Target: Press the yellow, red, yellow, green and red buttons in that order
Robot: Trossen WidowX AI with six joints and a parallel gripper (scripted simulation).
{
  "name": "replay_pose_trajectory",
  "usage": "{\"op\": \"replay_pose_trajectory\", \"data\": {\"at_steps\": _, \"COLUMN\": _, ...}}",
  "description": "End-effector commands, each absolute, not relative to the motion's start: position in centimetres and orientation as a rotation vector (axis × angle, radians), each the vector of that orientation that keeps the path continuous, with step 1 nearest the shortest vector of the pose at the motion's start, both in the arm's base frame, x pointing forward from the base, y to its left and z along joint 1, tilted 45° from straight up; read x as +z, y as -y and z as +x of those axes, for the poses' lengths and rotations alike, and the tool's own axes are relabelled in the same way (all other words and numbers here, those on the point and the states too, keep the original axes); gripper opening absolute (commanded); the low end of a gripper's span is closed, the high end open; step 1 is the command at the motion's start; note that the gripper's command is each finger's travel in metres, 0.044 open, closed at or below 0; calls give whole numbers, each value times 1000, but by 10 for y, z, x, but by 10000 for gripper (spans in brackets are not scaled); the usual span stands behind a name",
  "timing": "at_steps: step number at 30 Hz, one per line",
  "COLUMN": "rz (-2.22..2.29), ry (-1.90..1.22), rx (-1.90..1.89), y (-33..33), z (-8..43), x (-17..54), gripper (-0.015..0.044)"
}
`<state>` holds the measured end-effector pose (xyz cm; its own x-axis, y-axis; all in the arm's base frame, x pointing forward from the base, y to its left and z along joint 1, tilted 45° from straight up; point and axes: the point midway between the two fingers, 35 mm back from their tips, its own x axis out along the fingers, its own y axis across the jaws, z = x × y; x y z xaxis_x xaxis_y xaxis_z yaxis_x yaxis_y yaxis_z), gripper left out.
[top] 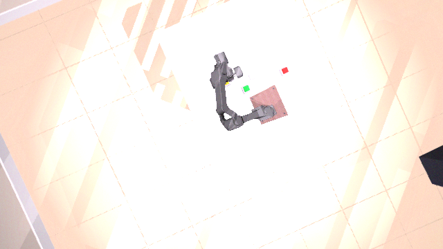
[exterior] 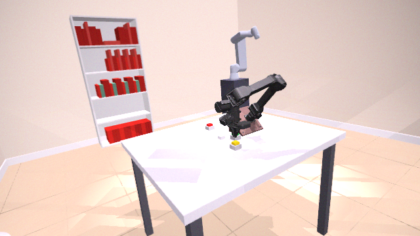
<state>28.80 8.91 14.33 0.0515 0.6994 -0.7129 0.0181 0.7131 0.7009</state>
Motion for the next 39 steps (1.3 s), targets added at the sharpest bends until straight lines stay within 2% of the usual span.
{"op": "replay_pose_trajectory", "data": {"at_steps": 1, "rz": 640, "ry": -1447, "rx": 576, "y": -91, "z": 287, "x": 142, "gripper": 20}}
{"op": "replay_pose_trajectory", "data": {"at_steps": 39, "rz": 641, "ry": -1446, "rx": 577, "y": -115, "z": 288, "x": 118, "gripper": 20}}
